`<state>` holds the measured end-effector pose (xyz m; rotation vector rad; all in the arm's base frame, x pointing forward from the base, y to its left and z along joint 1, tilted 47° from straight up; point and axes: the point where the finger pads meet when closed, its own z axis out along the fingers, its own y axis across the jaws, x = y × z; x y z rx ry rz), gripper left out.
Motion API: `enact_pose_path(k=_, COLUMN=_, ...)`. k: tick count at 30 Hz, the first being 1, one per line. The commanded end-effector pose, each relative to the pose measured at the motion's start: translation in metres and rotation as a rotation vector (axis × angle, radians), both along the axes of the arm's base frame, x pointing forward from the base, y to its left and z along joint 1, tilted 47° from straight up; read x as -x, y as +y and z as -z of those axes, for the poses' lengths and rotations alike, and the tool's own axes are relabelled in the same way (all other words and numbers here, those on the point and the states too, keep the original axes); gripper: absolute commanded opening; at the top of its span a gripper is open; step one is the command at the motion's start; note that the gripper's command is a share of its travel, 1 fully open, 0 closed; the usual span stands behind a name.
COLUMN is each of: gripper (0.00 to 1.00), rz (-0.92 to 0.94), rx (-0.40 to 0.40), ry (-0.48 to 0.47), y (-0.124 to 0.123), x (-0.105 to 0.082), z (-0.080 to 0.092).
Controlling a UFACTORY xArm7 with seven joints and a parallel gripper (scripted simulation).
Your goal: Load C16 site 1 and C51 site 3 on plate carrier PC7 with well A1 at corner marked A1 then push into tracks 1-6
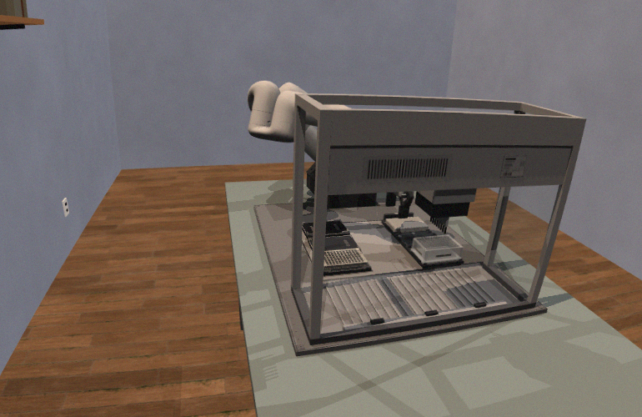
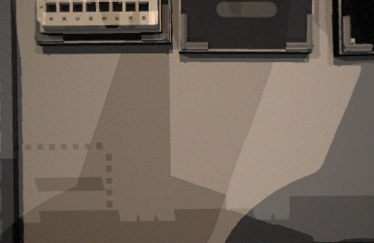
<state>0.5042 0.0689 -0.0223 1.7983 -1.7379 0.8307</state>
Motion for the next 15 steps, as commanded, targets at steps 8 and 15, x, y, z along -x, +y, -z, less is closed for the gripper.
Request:
enact_pose_path(k=8, gripper=1.0, rz=-0.003, rx=-0.003, ry=-0.002, y=0.009, x=0.0, z=-0.008)
enact_pose_path(k=15, gripper=1.0, rz=-0.003, rx=-0.003, ry=-0.002, y=0.02, x=0.0, z=0.003)
